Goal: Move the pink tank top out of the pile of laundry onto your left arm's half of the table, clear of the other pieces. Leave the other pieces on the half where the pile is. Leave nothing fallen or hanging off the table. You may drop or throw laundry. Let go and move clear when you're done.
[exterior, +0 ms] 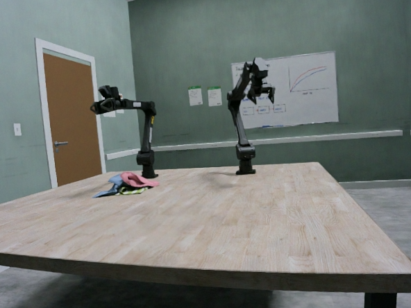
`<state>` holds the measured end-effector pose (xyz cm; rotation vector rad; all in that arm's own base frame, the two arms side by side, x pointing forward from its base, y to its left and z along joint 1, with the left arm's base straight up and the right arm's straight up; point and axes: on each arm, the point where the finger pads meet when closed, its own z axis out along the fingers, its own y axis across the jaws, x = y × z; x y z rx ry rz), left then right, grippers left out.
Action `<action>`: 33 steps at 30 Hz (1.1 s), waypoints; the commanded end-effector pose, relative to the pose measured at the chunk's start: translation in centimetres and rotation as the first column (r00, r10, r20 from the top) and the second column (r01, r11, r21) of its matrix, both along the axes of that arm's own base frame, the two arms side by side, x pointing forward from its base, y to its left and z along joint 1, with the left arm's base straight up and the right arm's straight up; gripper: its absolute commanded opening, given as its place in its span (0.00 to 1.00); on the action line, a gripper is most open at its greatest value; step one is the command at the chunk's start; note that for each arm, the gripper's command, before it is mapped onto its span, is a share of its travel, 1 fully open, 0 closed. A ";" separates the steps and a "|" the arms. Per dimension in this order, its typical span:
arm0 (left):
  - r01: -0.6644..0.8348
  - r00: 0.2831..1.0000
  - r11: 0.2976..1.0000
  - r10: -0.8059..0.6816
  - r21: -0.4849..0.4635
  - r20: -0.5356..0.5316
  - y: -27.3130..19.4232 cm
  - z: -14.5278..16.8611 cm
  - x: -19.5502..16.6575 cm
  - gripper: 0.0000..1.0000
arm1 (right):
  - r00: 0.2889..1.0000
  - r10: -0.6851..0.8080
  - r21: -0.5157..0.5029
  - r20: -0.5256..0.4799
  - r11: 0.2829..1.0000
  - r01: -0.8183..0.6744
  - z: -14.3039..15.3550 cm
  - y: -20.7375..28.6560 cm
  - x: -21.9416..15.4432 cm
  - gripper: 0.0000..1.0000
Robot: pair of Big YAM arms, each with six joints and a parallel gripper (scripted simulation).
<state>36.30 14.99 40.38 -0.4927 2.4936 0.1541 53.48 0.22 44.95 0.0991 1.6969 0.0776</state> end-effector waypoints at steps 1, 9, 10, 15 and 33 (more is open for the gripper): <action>0.015 0.998 0.999 -0.017 0.034 0.067 0.1 3.9 1.0 0.92 | 1.000 0.010 0.122 -0.006 0.992 -0.009 3.2 1.0 1.3 0.60; 0.015 0.998 0.999 -0.017 0.034 0.067 0.1 3.9 1.0 0.92 | 0.989 0.015 0.240 -0.145 0.971 0.020 -0.5 2.3 2.0 0.60; 0.015 0.998 0.999 -0.017 0.034 0.067 0.1 3.9 1.0 0.92 | 0.986 0.019 0.254 -0.166 0.967 0.025 -1.1 2.6 2.2 0.60; 0.015 0.998 0.999 -0.017 0.034 0.067 0.1 3.9 1.0 0.92 | 0.973 0.015 0.283 -0.232 0.958 0.053 -3.6 2.6 2.1 0.60; 0.015 0.998 0.999 -0.017 0.034 0.067 0.1 3.9 1.0 0.92 | 0.878 0.013 0.435 -0.479 0.872 0.224 -9.5 4.7 1.9 0.60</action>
